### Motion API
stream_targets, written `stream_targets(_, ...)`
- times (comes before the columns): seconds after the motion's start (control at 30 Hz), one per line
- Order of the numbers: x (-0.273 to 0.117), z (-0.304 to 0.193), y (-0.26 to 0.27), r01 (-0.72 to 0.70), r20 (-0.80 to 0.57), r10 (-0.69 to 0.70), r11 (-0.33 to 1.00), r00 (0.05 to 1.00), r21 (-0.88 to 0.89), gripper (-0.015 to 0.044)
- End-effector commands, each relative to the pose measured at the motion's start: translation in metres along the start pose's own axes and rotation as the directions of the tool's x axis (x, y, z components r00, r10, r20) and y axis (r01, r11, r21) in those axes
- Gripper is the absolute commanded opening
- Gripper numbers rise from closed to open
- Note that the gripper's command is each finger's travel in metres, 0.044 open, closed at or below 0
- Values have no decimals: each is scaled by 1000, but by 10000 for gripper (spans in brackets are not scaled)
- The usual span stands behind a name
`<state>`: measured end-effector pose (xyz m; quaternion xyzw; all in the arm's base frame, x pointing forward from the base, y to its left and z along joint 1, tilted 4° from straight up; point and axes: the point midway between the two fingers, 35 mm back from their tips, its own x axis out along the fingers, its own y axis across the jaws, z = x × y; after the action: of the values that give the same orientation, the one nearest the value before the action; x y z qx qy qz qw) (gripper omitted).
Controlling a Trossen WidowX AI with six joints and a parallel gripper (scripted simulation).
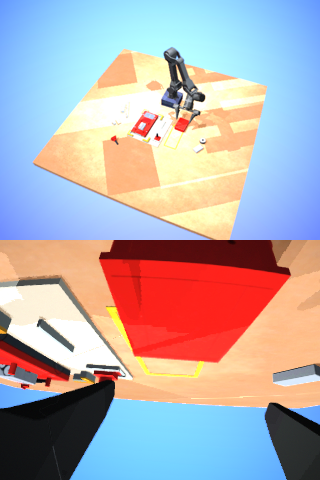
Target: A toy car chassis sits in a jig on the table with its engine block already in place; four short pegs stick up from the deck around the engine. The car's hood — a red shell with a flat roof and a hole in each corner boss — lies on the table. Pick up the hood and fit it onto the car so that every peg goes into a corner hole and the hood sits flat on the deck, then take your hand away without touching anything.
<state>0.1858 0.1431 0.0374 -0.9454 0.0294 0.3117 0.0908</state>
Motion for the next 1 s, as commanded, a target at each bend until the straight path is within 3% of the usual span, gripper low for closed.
stream_targets(0.0,-35,-9,-2,-3,0,3,1000,1000,-31,440)
stream_targets(0.27,-87,-35,13,7,-33,-10,995,999,-96,440)
stream_targets(0.3,-49,-12,3,-12,2,12,998,1000,-64,440)
stream_targets(0.67,-49,-12,3,-12,2,12,998,1000,-64,440)
stream_targets(0.87,-49,-12,3,-12,2,12,998,1000,-64,282)
stream_targets(0.97,-46,-11,4,-44,44,41,996,998,76,361)
